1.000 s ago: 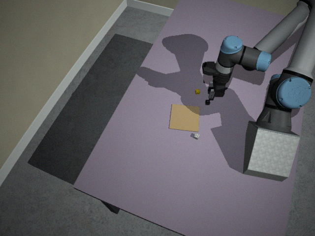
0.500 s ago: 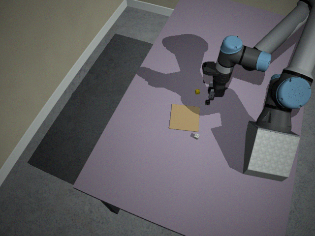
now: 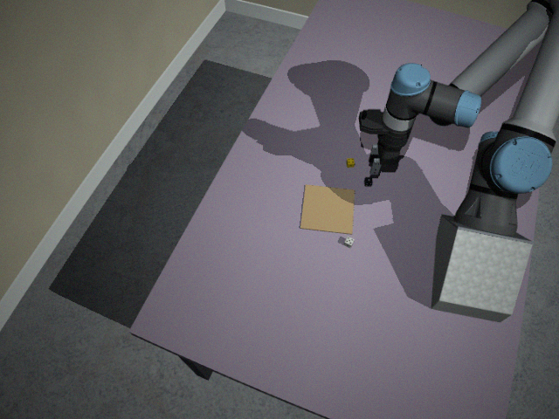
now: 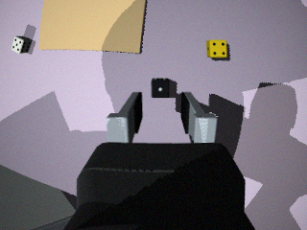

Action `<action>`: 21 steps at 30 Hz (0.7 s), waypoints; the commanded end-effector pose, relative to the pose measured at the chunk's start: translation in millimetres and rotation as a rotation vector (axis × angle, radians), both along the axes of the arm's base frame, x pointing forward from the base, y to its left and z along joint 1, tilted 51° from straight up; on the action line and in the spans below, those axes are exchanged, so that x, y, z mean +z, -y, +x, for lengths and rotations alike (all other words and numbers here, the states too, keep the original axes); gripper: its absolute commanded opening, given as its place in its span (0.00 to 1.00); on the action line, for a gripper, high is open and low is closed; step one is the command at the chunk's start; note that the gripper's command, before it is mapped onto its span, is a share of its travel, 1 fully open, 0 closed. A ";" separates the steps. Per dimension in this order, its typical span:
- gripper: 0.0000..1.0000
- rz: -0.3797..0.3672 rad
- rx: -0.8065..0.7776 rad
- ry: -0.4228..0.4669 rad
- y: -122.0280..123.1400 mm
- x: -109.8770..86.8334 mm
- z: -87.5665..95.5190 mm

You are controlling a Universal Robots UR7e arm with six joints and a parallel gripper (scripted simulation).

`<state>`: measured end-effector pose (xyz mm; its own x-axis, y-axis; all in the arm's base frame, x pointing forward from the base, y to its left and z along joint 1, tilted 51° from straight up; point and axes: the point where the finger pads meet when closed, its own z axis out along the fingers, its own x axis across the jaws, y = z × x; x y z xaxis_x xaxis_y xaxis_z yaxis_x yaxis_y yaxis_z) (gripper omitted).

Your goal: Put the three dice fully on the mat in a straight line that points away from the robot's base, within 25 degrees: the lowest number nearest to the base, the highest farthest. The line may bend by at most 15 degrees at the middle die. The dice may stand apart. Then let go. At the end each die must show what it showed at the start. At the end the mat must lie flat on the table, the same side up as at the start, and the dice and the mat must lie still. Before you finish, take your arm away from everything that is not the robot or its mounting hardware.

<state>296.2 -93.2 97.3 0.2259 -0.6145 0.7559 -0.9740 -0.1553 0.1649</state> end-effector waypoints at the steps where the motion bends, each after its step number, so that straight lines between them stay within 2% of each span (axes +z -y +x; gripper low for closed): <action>1: 0.70 0.000 0.000 0.001 0.0 0.1 0.2; 21: 0.70 -0.001 0.000 0.001 9.4 -8.3 0.7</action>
